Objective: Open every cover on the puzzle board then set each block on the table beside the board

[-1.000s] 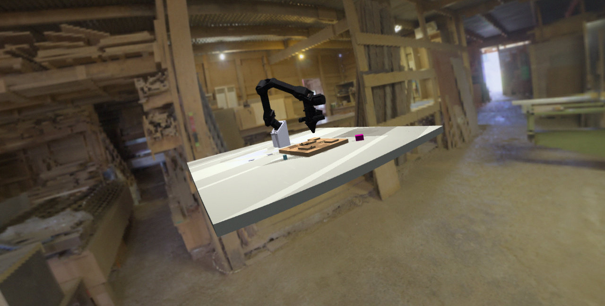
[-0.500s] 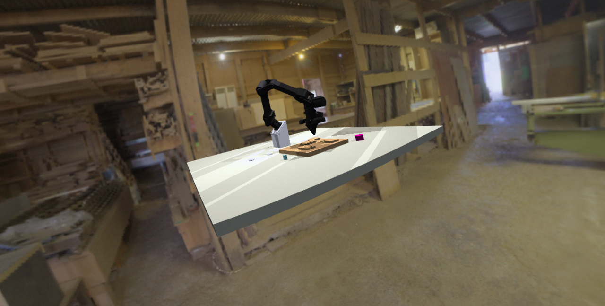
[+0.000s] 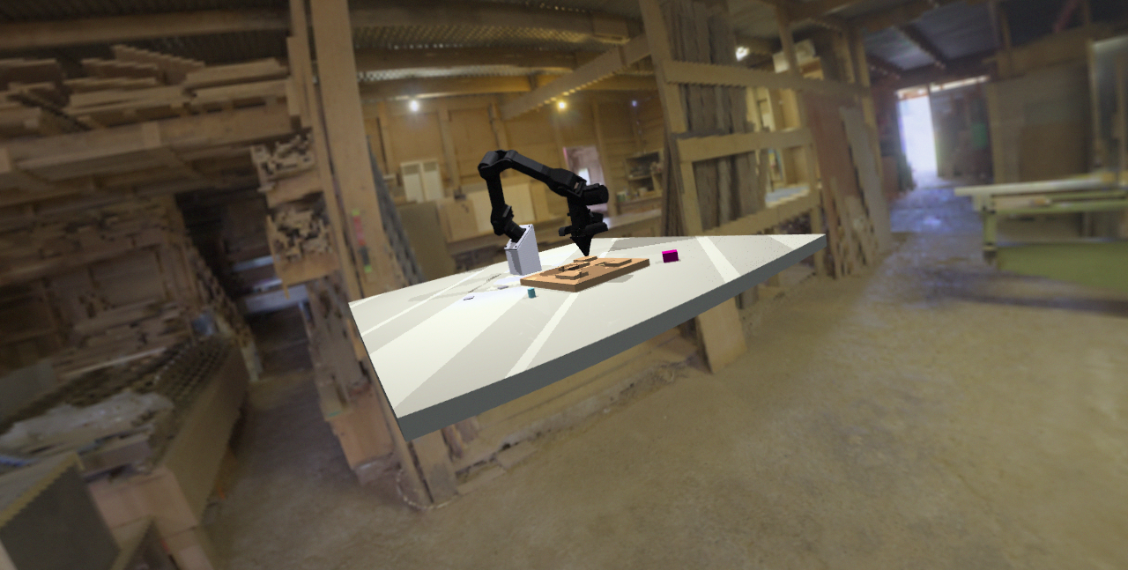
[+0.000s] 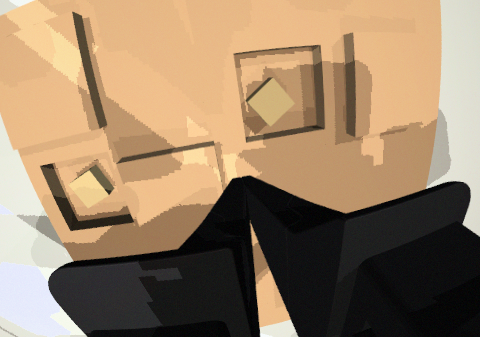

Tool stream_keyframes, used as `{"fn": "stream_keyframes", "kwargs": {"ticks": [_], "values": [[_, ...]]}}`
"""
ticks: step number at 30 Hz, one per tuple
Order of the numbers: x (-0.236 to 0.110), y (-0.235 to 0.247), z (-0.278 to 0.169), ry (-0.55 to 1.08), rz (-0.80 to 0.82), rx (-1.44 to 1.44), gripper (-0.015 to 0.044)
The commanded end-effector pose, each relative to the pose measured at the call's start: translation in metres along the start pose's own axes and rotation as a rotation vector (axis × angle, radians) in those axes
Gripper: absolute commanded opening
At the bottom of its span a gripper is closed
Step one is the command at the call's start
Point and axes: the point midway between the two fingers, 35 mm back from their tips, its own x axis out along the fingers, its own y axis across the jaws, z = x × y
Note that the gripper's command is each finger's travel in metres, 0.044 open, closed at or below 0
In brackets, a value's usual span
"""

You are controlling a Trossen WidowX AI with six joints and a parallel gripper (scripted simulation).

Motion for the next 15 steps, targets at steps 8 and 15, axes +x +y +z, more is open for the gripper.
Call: {"fn": "stream_keyframes", "kwargs": {"ticks": [8, 15], "values": [[0.012, 0.001, -0.001, 0.006, 0.002, -0.006, 0.0000], [0.019, 0.002, -0.001, 0.006, 0.002, -0.006, 0.0000]]}}
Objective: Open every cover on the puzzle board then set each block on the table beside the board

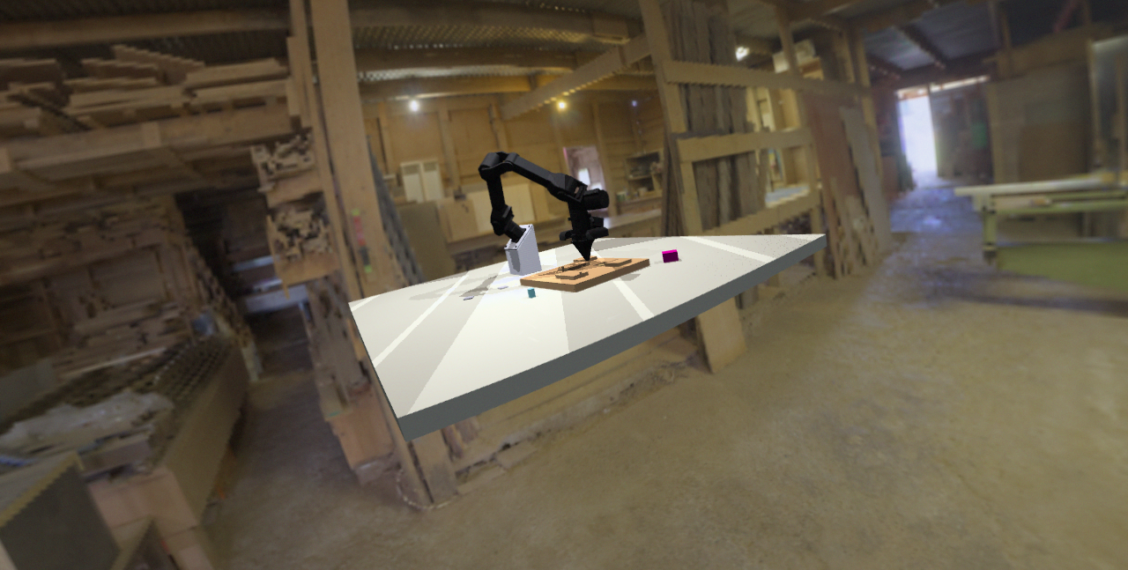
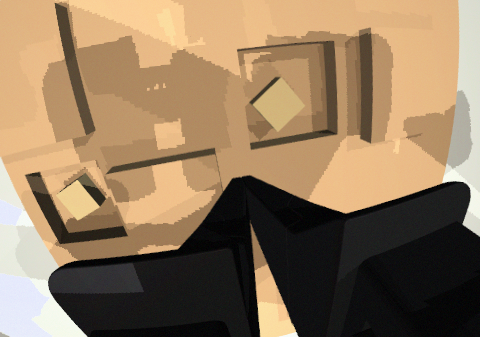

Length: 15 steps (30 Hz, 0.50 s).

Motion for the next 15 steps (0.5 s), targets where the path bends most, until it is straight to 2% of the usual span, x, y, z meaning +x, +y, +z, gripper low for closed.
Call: {"fn": "stream_keyframes", "kwargs": {"ticks": [1, 15], "values": [[0.005, 0.001, -0.001, 0.006, 0.002, -0.006, 0.0000], [0.016, 0.003, -0.001, 0.007, 0.002, -0.006, 0.0000]]}}
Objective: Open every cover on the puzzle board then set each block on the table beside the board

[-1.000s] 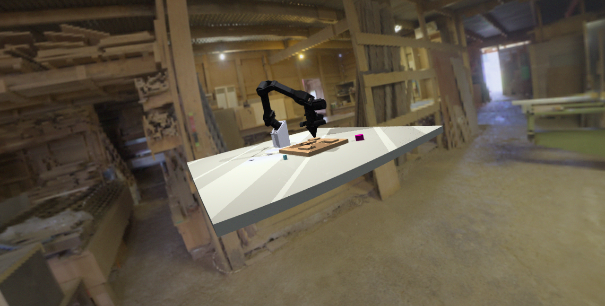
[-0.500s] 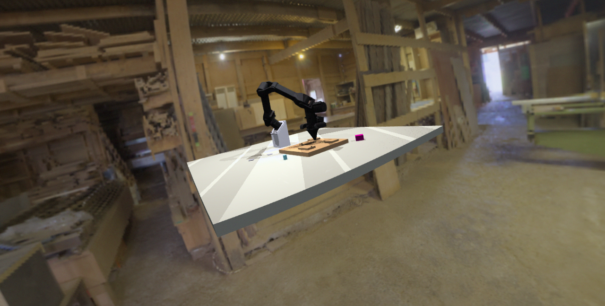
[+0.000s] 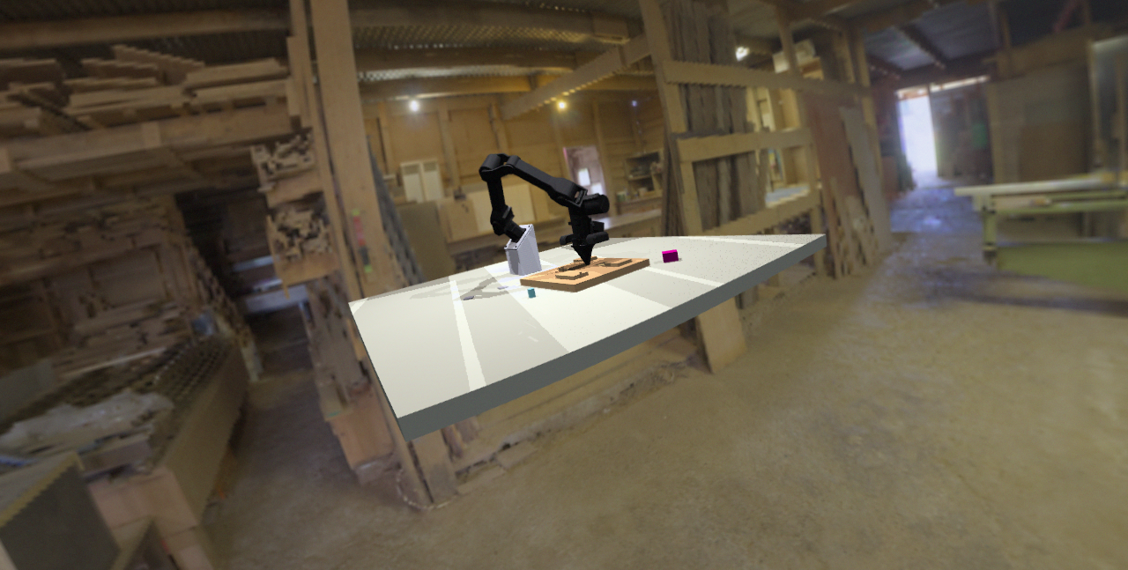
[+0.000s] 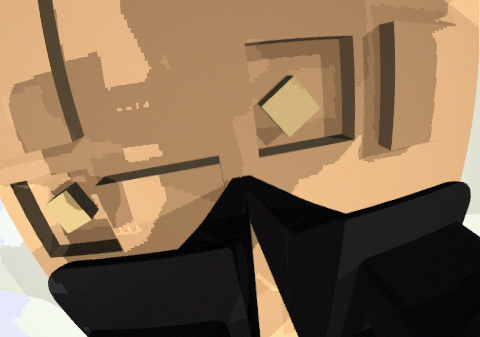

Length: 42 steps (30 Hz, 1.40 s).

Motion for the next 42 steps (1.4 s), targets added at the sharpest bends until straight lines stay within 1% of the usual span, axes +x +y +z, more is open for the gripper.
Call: {"fn": "stream_keyframes", "kwargs": {"ticks": [1, 42], "values": [[0.002, 0.003, 0.000, 0.005, 0.000, -0.006, 0.0000], [0.003, 0.047, 0.006, 0.005, 0.002, -0.008, 0.0000]]}}
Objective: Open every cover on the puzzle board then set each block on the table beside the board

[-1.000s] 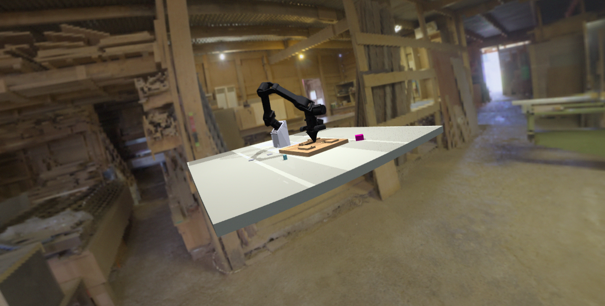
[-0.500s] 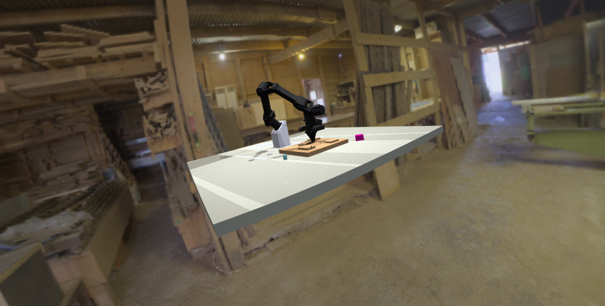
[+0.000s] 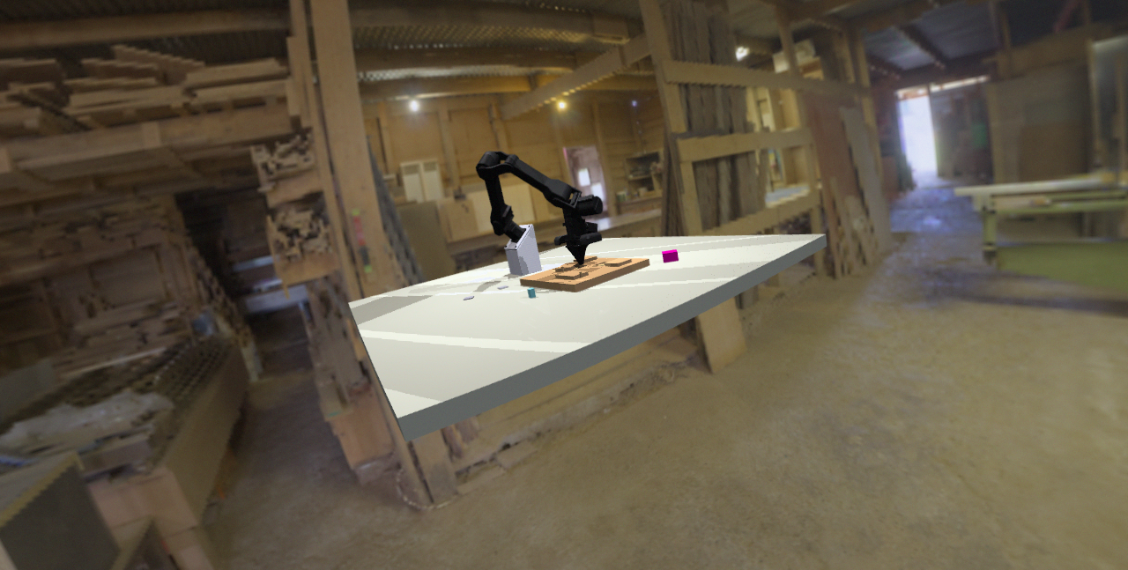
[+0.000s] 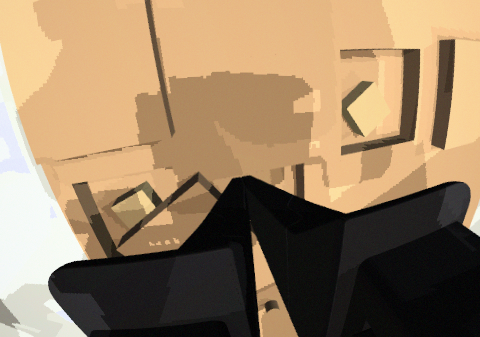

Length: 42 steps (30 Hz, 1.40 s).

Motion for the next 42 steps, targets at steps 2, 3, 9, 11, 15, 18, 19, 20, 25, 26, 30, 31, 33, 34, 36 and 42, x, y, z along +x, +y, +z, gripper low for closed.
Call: {"fn": "stream_keyframes", "kwargs": {"ticks": [2, 3, 9, 11, 15, 18, 19, 20, 25, 26, 30, 31, 33, 34, 36, 42], "values": [[0.001, 0.008, -0.001, -0.001, 0.004, 0.002, 0.0000], [0.001, 0.009, -0.001, -0.001, 0.004, 0.002, 0.0000], [0.001, 0.017, -0.003, -0.001, 0.005, 0.001, 0.0000], [0.001, 0.019, -0.003, -0.001, 0.005, 0.001, 0.0000], [0.001, 0.021, -0.004, -0.001, 0.005, 0.001, 0.0000], [0.001, 0.024, -0.005, -0.001, 0.005, 0.001, 0.0000], [0.001, 0.025, -0.006, 0.000, 0.005, 0.001, 0.0000], [0.001, 0.026, -0.007, 0.000, 0.005, 0.001, 0.0000], [0.001, 0.032, -0.009, 0.000, 0.005, 0.001, 0.0000], [0.001, 0.033, -0.010, 0.000, 0.006, 0.001, 0.0000], [0.001, 0.038, -0.012, 0.000, 0.006, 0.000, 0.0000], [0.001, 0.039, -0.013, 0.000, 0.006, 0.000, 0.0000], [0.001, 0.040, -0.014, 0.000, 0.006, 0.000, 0.0000], [0.001, 0.041, -0.014, 0.000, 0.006, 0.000, 0.0000], [0.001, 0.042, -0.015, 0.000, 0.006, 0.000, 0.0000], [0.001, 0.047, -0.020, 0.000, 0.006, 0.000, 0.0000]]}}
